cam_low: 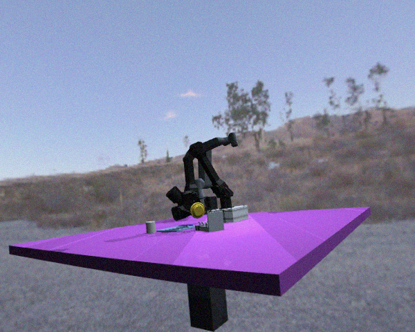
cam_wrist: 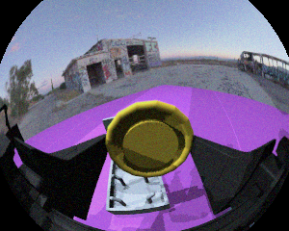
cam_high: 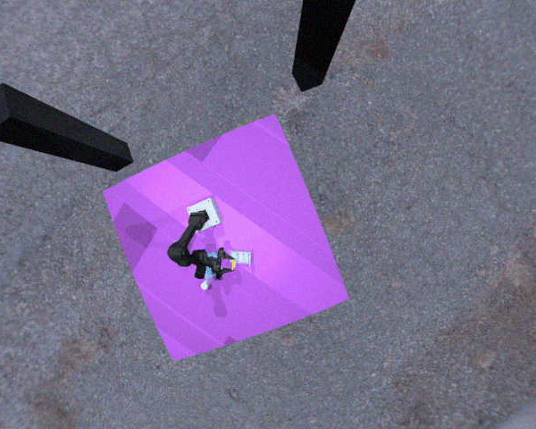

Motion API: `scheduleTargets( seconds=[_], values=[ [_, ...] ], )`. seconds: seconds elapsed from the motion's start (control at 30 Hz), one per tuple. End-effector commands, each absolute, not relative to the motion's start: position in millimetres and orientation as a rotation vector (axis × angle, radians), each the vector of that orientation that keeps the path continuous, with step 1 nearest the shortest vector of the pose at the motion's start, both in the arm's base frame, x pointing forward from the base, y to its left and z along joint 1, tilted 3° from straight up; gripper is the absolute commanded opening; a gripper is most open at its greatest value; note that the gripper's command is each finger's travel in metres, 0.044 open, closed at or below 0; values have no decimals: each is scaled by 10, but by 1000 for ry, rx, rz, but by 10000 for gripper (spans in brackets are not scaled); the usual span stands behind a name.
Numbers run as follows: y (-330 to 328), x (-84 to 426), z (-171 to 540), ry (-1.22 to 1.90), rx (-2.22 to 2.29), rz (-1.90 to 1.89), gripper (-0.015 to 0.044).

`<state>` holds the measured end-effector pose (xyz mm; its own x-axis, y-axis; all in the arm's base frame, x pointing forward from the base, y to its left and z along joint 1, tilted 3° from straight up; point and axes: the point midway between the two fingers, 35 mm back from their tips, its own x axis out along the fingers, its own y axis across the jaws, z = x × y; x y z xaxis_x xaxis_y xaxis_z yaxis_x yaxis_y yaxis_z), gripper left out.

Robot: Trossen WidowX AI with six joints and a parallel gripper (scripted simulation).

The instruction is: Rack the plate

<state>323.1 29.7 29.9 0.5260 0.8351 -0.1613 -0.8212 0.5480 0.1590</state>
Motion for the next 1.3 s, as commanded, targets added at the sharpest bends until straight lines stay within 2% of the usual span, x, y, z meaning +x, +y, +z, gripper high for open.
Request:
scheduleTargets(
  seconds=[0.0, 0.3, 1.27],
  values=[
    [318, 3050, 313, 120, -9, 1037, 0],
    [331, 2851, 376, 1, -65, 1090, 0],
    [428, 2969, 85, 24, -41, 1087, 0]
  ],
)
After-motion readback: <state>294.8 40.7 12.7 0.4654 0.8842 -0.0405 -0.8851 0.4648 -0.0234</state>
